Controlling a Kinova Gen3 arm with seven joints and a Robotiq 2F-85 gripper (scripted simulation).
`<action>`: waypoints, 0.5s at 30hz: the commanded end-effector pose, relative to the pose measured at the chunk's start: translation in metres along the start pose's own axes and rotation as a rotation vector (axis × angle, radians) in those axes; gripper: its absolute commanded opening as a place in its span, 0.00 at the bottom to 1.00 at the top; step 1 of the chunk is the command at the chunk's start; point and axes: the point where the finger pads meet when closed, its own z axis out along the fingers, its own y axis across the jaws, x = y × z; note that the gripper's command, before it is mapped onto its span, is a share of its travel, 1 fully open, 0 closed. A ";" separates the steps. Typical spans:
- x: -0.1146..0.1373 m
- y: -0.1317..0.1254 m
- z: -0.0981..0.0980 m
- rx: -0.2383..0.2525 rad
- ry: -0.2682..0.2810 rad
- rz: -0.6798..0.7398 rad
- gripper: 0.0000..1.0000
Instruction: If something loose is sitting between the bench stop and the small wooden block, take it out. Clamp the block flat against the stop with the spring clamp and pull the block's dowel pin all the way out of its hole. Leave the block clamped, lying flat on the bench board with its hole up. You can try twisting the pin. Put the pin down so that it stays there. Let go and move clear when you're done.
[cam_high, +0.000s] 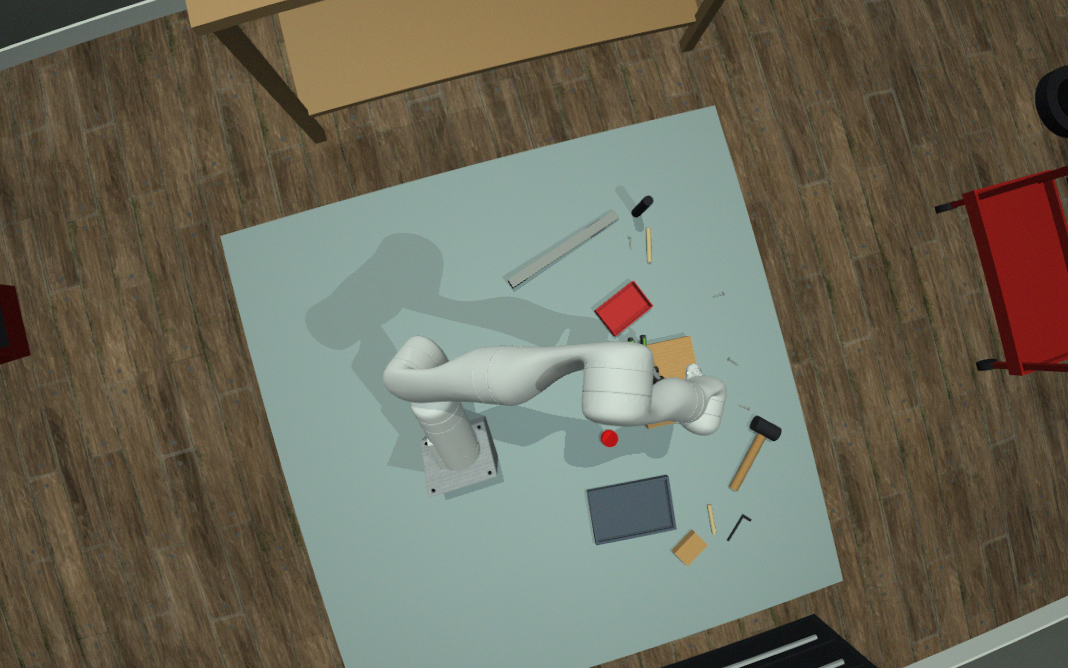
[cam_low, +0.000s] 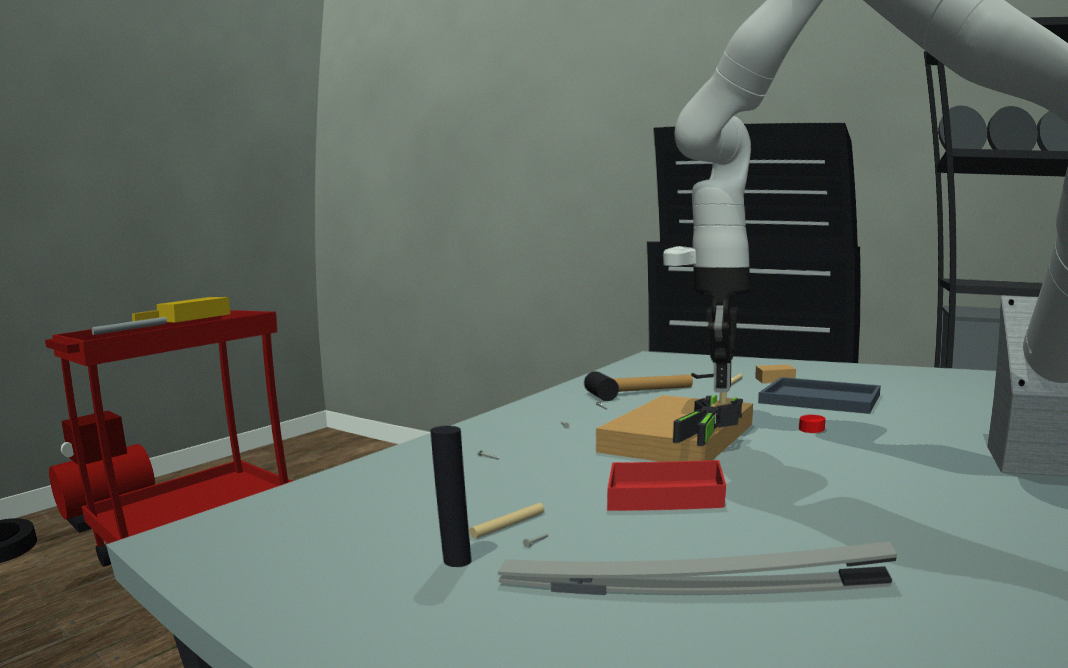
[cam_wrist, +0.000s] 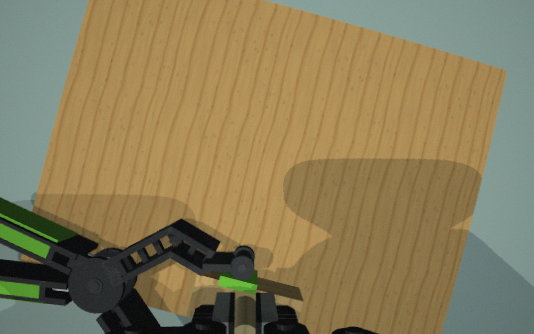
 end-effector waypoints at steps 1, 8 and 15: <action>0.003 0.006 -0.002 -0.009 0.013 -0.029 0.10; 0.003 0.006 -0.002 -0.009 0.012 -0.095 0.10; 0.003 0.006 -0.002 -0.010 0.012 -0.173 0.10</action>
